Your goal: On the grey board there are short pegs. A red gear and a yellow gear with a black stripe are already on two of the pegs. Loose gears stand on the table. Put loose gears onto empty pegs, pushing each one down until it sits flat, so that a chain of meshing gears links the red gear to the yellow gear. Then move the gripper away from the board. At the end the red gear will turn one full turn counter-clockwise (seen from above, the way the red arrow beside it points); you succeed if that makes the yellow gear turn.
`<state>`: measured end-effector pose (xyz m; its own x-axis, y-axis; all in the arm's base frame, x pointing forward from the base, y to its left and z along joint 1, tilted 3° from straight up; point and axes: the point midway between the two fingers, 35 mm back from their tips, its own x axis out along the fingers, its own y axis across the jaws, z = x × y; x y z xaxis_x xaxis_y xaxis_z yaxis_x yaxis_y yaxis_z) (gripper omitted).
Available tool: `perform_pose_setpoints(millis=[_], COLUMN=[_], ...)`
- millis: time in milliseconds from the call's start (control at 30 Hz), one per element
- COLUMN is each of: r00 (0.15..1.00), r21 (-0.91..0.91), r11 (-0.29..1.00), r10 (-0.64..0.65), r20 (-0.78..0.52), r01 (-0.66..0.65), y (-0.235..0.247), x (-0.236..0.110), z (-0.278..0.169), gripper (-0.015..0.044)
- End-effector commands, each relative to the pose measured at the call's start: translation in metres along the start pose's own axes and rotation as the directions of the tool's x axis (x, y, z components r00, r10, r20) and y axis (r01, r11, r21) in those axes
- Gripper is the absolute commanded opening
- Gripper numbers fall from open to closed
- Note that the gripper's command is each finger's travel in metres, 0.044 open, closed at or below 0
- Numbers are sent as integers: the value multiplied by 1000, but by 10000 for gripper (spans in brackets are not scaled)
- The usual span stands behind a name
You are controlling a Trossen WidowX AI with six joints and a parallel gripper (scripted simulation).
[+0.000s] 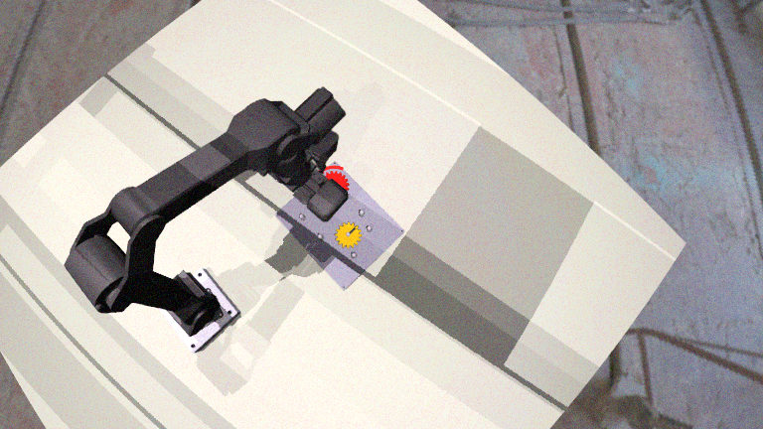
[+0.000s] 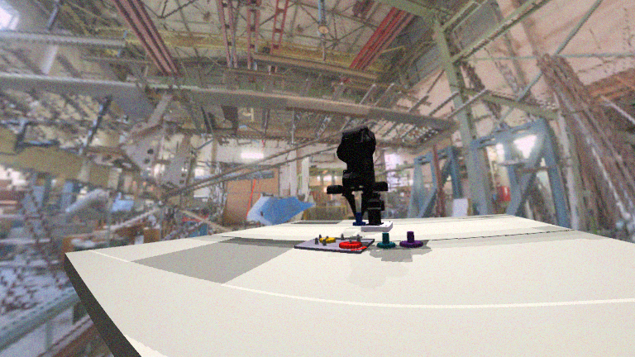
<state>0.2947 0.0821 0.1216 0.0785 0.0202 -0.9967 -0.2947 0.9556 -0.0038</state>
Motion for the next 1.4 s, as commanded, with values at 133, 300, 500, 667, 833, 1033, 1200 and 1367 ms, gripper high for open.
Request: perform_pose_setpoints(millis=[133, 300, 500, 667, 833, 1033, 1200, 1367], r00=[1000, 1000, 1000, 1000, 1000, 1000, 1000, 1000], r21=[-5, -5, -5, -5, -37, -159, -223, -208], r11=[1000, 1000, 1000, 1000, 999, 987, 975, 978], r10=[4, 4, 4, 4, 4, 4, 4, 4], r20=[-2, -2, -2, -2, -2, -2, -2, -2], r01=[-4, -4, -4, -4, -4, -4, -4, -4], y=[-4, -4, -4, -4, -4, -4, -4, -4], x=[2, 1, 1, 1, 3, 11, 19, 26], z=[1, 0, 0, 0, 1, 0, 0, 0], gripper=[0, 0, 0, 0, 0, 0, 0, 0])
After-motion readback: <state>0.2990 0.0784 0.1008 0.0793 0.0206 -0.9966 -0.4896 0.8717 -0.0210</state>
